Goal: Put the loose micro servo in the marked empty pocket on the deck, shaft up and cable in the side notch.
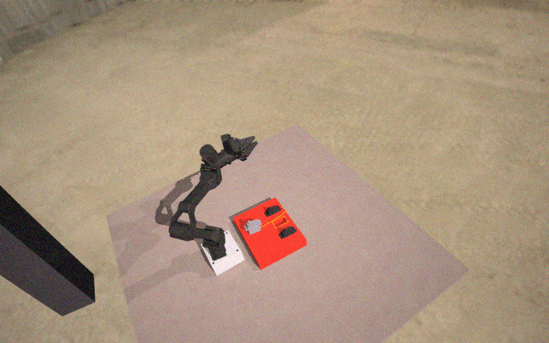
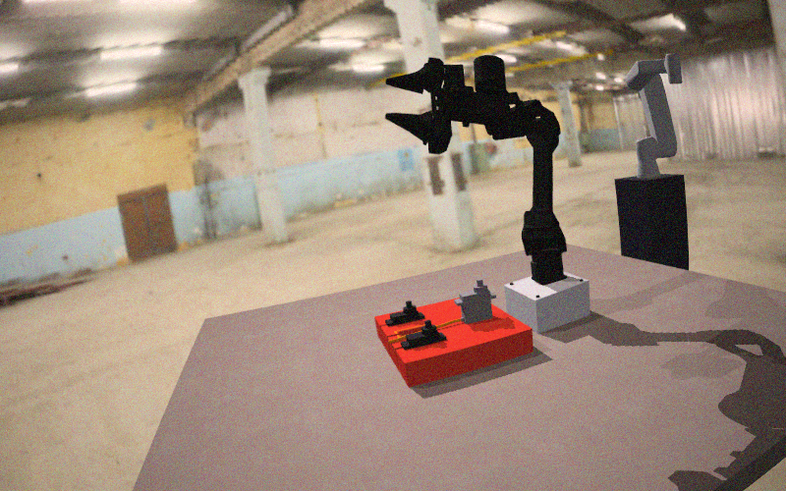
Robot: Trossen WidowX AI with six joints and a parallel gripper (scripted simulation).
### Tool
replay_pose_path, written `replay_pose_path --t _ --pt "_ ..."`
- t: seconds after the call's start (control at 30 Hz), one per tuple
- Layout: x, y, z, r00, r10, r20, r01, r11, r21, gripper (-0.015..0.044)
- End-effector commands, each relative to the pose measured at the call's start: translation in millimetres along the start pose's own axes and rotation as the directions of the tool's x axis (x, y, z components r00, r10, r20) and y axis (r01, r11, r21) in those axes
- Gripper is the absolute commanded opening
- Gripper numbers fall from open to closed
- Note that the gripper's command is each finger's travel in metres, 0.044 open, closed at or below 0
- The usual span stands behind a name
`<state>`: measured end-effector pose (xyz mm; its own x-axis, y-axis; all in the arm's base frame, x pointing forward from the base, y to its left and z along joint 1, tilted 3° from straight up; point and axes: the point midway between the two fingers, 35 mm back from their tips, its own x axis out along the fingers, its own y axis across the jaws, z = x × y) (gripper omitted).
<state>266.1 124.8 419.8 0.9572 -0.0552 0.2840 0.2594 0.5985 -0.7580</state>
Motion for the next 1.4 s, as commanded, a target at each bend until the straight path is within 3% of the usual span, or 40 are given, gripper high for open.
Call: replay_pose_path --t 0.0,0.73,1.37 --pt "0.3 0.6 -0.2 1.0 0.002 0.0 -0.002 1.0 0.0 0.0426" --pt "19.4 75.8 -41.1 0.95 0.296 -0.097 -0.294 0.955 0.036 0.044" --pt "8.7 135.5 -106.7 0.772 0.562 -0.297 -0.515 0.827 0.224 0.044"
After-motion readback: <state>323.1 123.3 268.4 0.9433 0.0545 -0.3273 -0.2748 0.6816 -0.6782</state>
